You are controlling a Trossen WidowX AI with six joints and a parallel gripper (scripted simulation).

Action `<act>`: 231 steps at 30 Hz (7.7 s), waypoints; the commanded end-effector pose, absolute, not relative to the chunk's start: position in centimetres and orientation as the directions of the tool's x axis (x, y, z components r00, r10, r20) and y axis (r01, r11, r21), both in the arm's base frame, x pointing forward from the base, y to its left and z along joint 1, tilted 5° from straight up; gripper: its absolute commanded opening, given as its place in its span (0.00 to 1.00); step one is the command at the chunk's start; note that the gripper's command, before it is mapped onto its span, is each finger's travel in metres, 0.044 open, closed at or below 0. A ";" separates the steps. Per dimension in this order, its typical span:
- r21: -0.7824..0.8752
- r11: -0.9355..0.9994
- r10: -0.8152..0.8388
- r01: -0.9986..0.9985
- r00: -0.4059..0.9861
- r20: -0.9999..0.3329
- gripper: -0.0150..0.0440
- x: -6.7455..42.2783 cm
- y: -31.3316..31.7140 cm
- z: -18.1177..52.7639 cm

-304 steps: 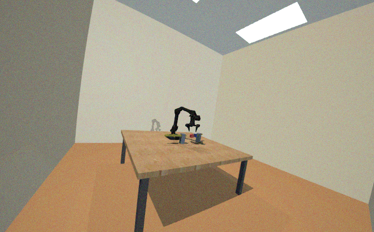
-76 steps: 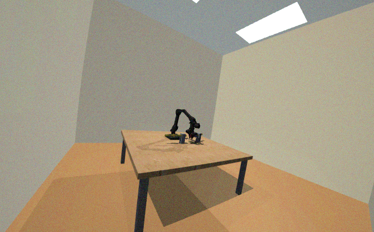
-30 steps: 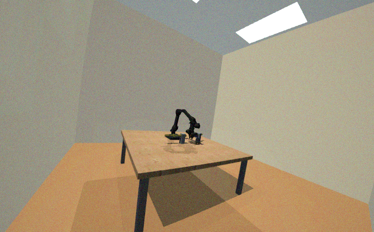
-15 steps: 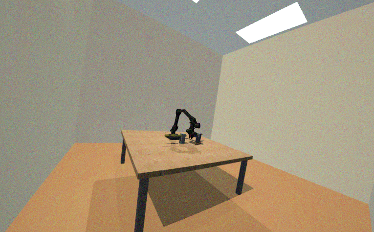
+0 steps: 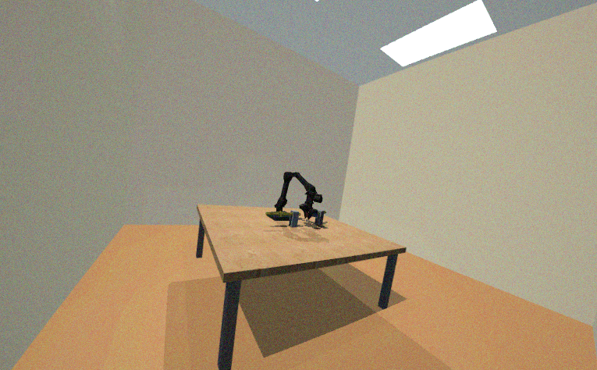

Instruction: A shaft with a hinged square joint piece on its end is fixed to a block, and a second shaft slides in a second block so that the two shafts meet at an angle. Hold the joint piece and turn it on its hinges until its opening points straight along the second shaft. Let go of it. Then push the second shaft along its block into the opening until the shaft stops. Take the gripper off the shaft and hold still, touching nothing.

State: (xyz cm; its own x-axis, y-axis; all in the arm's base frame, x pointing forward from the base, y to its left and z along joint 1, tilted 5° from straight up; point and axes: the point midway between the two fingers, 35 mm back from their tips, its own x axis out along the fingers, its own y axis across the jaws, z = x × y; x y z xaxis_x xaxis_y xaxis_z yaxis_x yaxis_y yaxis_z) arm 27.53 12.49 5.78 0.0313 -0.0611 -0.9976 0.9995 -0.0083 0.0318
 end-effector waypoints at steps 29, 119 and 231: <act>0.028 -0.009 -0.023 1.000 0.028 -0.999 1.00 27.4 12.6 8.6; 0.034 -0.021 0.426 0.999 0.039 -0.904 1.00 27.1 4.1 16.9; 0.095 -0.011 -0.102 0.995 0.093 -0.990 0.37 26.7 -19.9 9.0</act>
